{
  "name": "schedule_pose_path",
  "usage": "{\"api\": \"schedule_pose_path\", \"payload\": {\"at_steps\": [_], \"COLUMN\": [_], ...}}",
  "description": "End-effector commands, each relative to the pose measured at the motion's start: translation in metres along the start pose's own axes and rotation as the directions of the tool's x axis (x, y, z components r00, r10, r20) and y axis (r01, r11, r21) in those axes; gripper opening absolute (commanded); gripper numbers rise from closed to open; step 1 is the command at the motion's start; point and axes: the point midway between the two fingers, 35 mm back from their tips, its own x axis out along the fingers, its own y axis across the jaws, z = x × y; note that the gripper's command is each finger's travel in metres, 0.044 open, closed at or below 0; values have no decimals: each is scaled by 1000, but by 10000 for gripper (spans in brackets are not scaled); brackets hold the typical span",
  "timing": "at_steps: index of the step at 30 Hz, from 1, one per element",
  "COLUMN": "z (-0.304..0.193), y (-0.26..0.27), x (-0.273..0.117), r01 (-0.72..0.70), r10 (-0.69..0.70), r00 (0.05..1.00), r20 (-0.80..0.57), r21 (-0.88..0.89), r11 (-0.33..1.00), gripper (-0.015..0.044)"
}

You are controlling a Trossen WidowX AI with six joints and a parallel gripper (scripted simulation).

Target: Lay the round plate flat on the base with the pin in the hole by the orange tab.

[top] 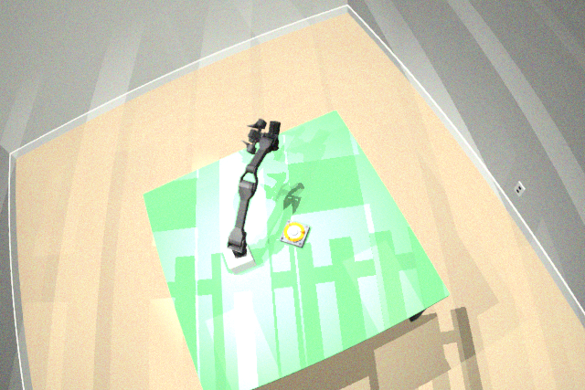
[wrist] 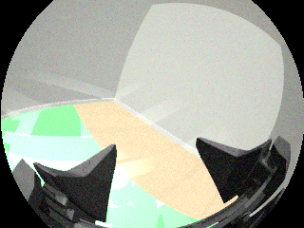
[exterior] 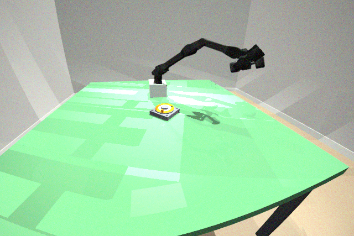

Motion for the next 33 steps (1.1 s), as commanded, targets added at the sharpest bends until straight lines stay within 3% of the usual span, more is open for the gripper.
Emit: {"api": "schedule_pose_path", "payload": {"at_steps": [1,5,10,15,18,24,33], "z": [-2,-44,-69,-106,-114,-131,-124], "y": [-1,-4,5,42,61,141,262], "x": [-3,-73,-124,-216,-245,-331,-403], "r01": [9,213,373,652,730,905,904], "r10": [-9,-151,-214,-245,-233,-112,146], "r00": [1000,958,892,718,652,425,202], "r20": [-12,-243,-399,-651,-721,-898,-968], "r21": [14,253,381,506,514,424,127], "r11": [1000,944,846,565,451,35,-407], "gripper": [374,269,137,6,0,0,0]}}
